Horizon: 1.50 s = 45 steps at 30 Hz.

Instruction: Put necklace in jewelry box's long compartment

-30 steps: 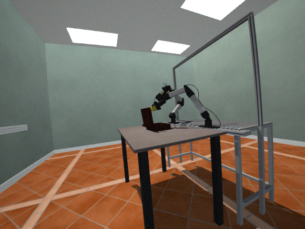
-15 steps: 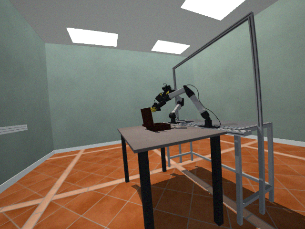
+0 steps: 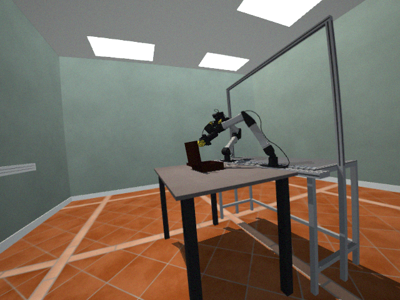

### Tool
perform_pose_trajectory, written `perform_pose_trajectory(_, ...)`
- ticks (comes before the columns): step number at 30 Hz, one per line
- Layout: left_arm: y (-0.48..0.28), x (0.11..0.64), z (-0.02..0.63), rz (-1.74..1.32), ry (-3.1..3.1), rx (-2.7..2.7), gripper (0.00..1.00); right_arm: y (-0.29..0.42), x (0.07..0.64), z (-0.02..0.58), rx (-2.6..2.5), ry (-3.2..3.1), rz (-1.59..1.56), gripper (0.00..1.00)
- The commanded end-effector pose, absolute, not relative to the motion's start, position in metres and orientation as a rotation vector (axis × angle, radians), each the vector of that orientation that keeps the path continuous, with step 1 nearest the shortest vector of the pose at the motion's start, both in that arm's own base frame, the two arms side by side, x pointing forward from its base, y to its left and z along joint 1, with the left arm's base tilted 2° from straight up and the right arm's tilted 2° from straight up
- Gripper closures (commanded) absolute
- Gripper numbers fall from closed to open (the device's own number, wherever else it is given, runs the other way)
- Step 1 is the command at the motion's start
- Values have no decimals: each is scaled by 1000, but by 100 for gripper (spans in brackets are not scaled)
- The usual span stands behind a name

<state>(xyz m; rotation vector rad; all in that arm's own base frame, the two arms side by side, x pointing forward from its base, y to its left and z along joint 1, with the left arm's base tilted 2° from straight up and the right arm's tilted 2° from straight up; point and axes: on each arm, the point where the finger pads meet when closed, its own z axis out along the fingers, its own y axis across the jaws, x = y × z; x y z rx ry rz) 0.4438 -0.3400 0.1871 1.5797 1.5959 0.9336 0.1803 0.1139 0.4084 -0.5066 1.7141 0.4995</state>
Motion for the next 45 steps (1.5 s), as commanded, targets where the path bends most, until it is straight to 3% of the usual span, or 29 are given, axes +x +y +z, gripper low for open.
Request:
perform_pose_trajectory(1, -327, 447, 200, 920, 1582, 1524, 100, 113, 175, 422, -504, 1680, 501, 0)
perform_pose_trajectory(20, -271, 442, 83, 931, 1594, 1563, 100, 113, 175, 423, -503, 1680, 500, 0)
perform_pose_trajectory(29, -257, 440, 55, 933, 1599, 1577, 100, 113, 175, 422, -504, 1680, 500, 0)
perform_pose_trajectory(34, -260, 444, 70, 927, 1585, 1539, 100, 113, 175, 422, -504, 1680, 500, 0)
perform_pose_trajectory(37, -261, 444, 77, 926, 1580, 1526, 67, 113, 175, 422, -504, 1680, 500, 0)
perform_pose_trajectory(43, -255, 419, 85, 936, 1598, 1538, 67, 113, 175, 422, -504, 1679, 500, 0)
perform_pose_trajectory(45, -255, 412, 86, 937, 1599, 1540, 45, 113, 175, 422, -504, 1679, 500, 0)
